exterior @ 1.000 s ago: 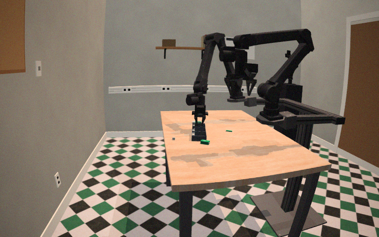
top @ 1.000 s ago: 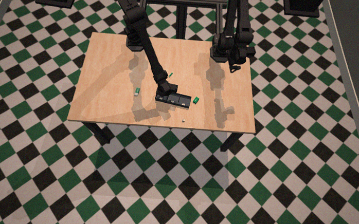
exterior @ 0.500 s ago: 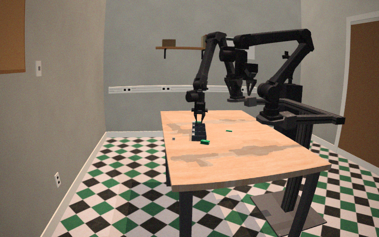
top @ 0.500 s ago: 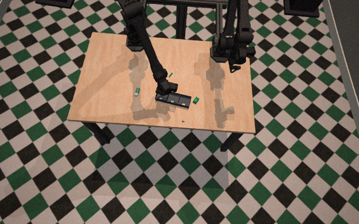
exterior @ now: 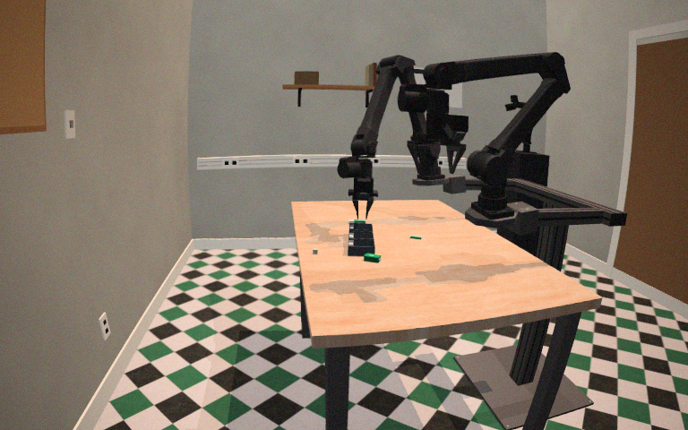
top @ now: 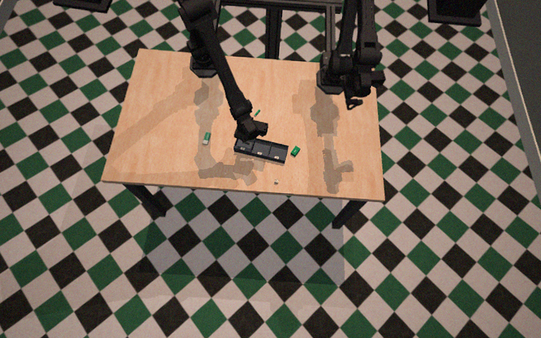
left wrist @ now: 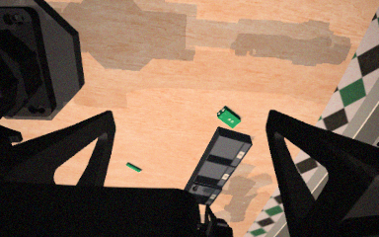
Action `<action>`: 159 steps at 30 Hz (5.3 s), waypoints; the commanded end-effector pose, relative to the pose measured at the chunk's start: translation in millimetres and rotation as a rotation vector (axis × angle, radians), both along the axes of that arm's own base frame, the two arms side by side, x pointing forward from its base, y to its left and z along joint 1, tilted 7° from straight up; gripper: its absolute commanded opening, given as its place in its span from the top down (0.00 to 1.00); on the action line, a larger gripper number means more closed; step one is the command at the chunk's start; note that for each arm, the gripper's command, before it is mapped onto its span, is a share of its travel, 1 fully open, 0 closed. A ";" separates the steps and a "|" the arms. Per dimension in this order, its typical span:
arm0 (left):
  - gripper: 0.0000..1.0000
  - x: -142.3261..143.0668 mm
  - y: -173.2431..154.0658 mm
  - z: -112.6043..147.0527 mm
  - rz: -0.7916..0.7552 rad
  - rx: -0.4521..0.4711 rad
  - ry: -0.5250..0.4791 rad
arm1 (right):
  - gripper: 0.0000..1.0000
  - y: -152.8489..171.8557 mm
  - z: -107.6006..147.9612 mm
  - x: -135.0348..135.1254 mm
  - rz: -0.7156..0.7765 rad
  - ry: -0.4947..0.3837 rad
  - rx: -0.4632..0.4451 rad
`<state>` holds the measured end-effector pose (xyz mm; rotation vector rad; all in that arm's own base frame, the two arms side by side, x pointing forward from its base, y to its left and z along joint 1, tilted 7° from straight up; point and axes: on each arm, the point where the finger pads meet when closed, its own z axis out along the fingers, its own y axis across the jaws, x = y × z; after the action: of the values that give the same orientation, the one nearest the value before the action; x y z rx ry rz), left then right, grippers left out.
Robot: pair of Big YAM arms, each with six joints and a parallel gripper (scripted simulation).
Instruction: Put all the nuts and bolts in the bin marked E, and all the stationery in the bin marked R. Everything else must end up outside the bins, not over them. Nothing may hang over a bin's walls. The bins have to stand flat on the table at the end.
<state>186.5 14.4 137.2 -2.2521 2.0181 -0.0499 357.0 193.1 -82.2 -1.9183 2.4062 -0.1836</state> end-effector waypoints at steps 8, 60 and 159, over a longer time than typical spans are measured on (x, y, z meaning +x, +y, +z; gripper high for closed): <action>0.00 -2.0 1.0 2.2 0.015 -0.004 -0.004 | 0.71 1.0 -10.1 -7.3 0.000 0.025 -0.011; 0.00 -2.0 1.0 2.2 0.015 -0.004 -0.004 | 0.71 5.6 -10.4 -3.4 0.003 0.010 -0.003; 0.00 -2.0 1.0 2.2 0.015 -0.004 -0.004 | 0.63 -195.1 0.4 -31.1 -1.503 -0.078 0.161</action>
<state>186.5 14.4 137.2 -2.2521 2.0181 -0.0499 328.6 3.5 -70.2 0.2482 3.0136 -0.0791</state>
